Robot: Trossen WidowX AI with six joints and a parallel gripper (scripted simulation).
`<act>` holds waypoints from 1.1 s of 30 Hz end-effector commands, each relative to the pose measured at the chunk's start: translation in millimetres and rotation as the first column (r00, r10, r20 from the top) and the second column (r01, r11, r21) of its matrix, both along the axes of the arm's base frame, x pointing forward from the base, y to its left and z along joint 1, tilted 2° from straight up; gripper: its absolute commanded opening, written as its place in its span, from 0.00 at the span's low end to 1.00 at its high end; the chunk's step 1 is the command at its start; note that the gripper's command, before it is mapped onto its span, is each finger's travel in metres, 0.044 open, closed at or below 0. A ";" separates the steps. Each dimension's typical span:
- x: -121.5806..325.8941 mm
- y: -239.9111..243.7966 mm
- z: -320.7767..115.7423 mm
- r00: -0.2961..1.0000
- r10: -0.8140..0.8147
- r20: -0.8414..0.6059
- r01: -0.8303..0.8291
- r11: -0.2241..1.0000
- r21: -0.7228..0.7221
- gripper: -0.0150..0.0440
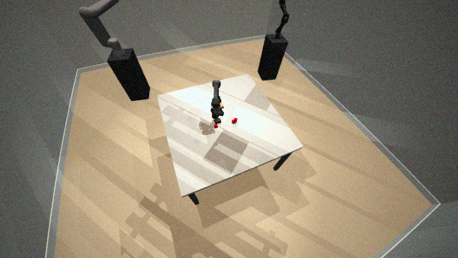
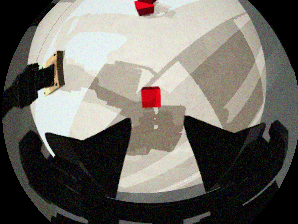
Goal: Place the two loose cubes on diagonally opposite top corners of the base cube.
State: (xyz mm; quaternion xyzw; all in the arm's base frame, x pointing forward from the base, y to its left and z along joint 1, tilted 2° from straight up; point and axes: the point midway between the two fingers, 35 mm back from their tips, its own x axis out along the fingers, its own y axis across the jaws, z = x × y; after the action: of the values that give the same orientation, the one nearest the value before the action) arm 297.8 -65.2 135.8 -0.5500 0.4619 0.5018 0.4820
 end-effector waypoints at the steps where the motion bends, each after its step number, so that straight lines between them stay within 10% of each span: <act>1: -1.0 -1.2 -32.0 1.000 0.007 -0.017 -0.007 1.000 0.004 0.70; 33: 0.6 -2.0 -89.7 1.000 0.006 -0.018 -0.006 1.000 0.005 0.70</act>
State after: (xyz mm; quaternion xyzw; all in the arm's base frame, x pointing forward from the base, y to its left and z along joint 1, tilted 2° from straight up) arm 299.7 -67.5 54.9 -0.5480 0.4630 0.5048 0.4801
